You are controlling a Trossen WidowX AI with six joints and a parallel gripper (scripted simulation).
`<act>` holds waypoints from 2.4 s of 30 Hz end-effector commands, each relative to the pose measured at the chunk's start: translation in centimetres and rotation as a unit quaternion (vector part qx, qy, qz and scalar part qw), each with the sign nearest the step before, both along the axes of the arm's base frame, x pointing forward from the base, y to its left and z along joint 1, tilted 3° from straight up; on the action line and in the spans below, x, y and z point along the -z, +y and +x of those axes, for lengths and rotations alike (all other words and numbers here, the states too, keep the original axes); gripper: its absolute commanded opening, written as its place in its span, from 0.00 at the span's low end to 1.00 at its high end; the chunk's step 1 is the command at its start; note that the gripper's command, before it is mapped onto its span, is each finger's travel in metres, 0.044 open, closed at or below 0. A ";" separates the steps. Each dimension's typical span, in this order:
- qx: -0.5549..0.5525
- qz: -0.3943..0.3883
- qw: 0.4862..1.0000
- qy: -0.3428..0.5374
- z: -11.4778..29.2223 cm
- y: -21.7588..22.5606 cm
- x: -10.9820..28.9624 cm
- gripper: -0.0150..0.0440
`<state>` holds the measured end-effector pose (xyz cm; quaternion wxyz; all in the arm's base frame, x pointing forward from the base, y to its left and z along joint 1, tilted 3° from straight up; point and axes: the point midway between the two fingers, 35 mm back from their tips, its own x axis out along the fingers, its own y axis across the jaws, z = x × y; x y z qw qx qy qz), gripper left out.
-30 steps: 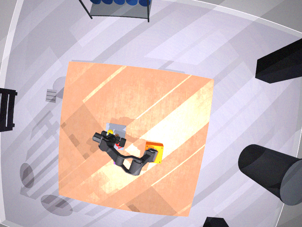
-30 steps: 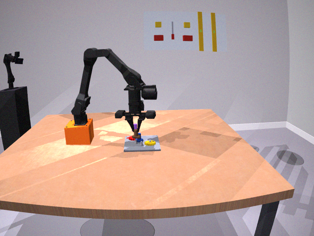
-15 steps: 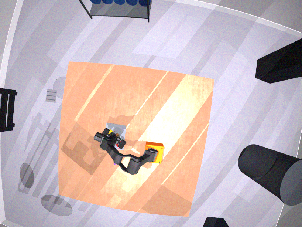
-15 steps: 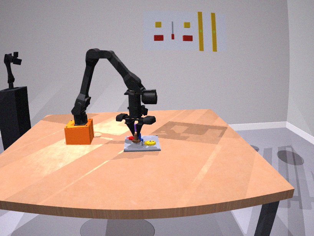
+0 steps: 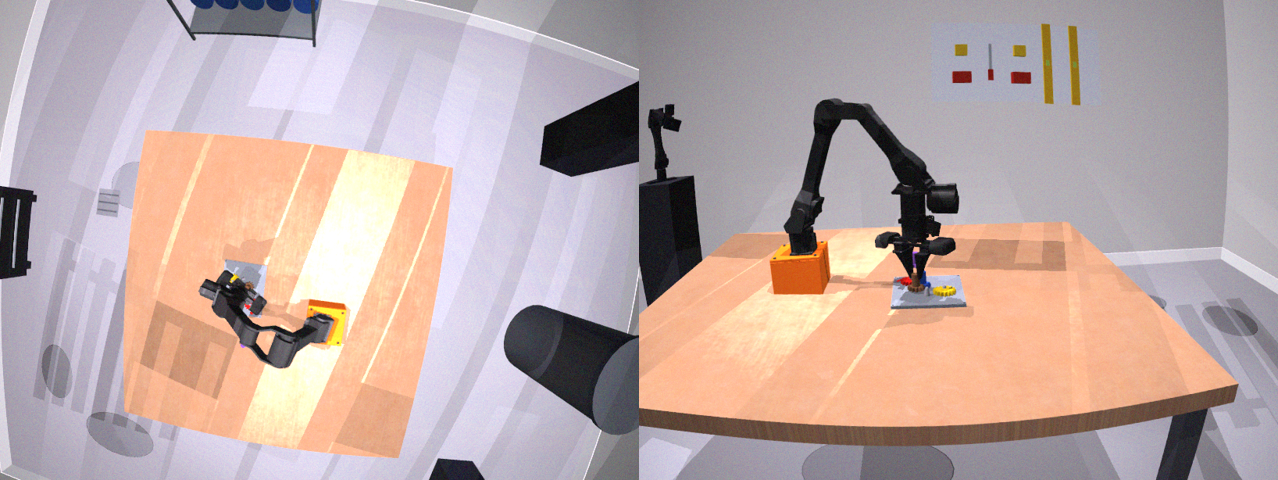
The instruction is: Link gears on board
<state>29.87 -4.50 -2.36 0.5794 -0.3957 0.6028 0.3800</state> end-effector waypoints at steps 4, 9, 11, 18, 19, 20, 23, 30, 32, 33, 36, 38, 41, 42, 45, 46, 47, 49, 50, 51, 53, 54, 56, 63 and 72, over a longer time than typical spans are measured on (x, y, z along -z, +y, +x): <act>-0.089 0.000 0.996 0.003 -0.1 0.0 0.2 0.25; -0.155 0.001 0.988 0.006 -0.1 -0.1 0.3 0.25; -0.179 0.001 0.984 0.007 -0.1 -0.1 0.3 0.25; -0.155 0.001 0.988 0.006 0.0 -0.1 0.5 0.25; -0.153 0.001 0.988 0.006 0.0 -0.1 0.5 0.30; -0.150 0.001 0.989 0.006 0.0 -0.1 0.5 0.34; -0.129 0.000 0.992 0.005 0.0 -0.1 0.4 0.48; -0.084 -0.001 0.996 0.003 0.1 0.0 -1.3 0.49; -0.071 -0.001 0.997 0.002 0.1 0.0 -2.8 0.49; -0.064 -0.001 0.998 0.002 0.1 0.1 -3.7 0.49; -0.058 -0.001 0.998 0.002 0.0 0.1 -4.4 0.49; -0.063 0.000 0.998 0.001 0.1 0.3 -3.7 0.54; 0.012 0.000 1.000 -0.002 0.5 2.5 -3.6 0.67; 0.044 0.000 0.999 -0.004 0.7 3.5 -3.6 0.71; 0.141 0.000 0.990 -0.008 1.0 6.5 -3.5 0.85; 0.172 0.000 0.985 -0.009 1.0 7.5 -3.4 0.89; 0.204 0.000 0.979 -0.010 0.9 8.5 -3.4 0.94; 0.267 0.000 0.964 -0.012 0.8 10.5 -3.3 1.00; 0.299 0.000 0.954 -0.013 0.7 11.5 -3.3 1.00; 0.331 0.000 0.944 -0.013 0.6 12.5 -3.3 1.00; 0.387 0.000 0.922 -0.014 0.2 14.3 -3.2 1.00; 0.405 0.000 0.914 -0.015 0.1 14.9 -3.2 1.00; 0.440 0.000 0.898 -0.015 -0.1 16.0 -3.2 1.00; 0.556 -0.001 0.831 -0.016 -1.3 19.9 -3.1 1.00; 0.657 -0.003 0.753 -0.017 -2.7 23.7 -3.0 1.00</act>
